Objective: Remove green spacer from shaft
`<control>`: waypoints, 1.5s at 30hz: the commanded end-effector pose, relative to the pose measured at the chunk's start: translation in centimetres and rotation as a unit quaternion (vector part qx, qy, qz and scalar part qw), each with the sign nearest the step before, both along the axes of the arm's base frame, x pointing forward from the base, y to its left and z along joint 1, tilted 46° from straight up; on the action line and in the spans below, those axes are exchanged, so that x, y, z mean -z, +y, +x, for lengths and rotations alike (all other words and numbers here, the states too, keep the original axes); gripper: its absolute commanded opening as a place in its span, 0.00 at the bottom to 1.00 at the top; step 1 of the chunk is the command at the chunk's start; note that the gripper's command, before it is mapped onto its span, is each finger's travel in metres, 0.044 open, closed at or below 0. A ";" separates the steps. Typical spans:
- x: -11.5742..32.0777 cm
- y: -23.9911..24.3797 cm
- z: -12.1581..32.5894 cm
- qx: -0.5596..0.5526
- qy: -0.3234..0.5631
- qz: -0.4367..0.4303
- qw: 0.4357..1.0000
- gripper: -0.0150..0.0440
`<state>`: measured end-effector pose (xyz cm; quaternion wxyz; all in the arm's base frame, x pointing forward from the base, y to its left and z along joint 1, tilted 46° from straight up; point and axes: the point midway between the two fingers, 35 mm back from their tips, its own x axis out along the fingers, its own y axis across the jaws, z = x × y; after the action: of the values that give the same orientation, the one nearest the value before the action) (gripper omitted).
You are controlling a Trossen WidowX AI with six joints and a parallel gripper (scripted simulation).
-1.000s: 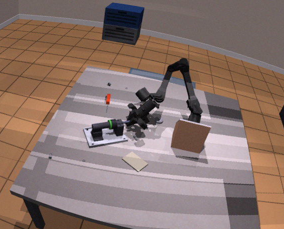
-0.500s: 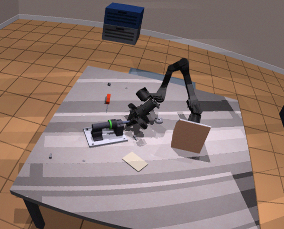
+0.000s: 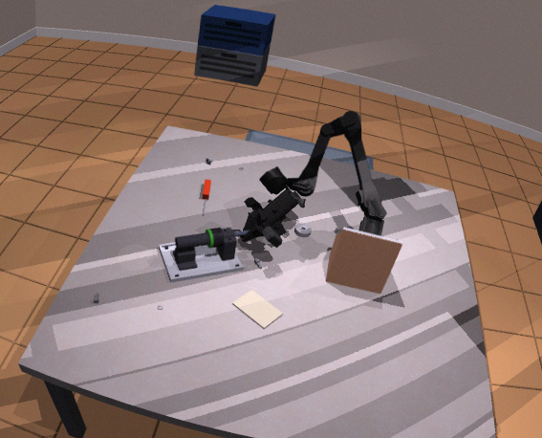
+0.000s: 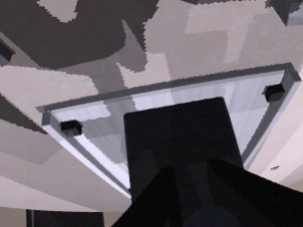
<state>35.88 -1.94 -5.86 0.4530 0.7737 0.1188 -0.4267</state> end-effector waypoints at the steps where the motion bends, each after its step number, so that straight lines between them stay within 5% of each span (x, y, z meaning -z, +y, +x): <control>1: -0.1 -0.1 0.0 -0.001 -0.001 -0.002 1.000 0.25; 45: -0.3 -0.3 -0.4 -0.001 -0.001 -0.002 1.000 0.25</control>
<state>35.47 -2.16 -5.68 0.4531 0.7736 0.1188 -0.4269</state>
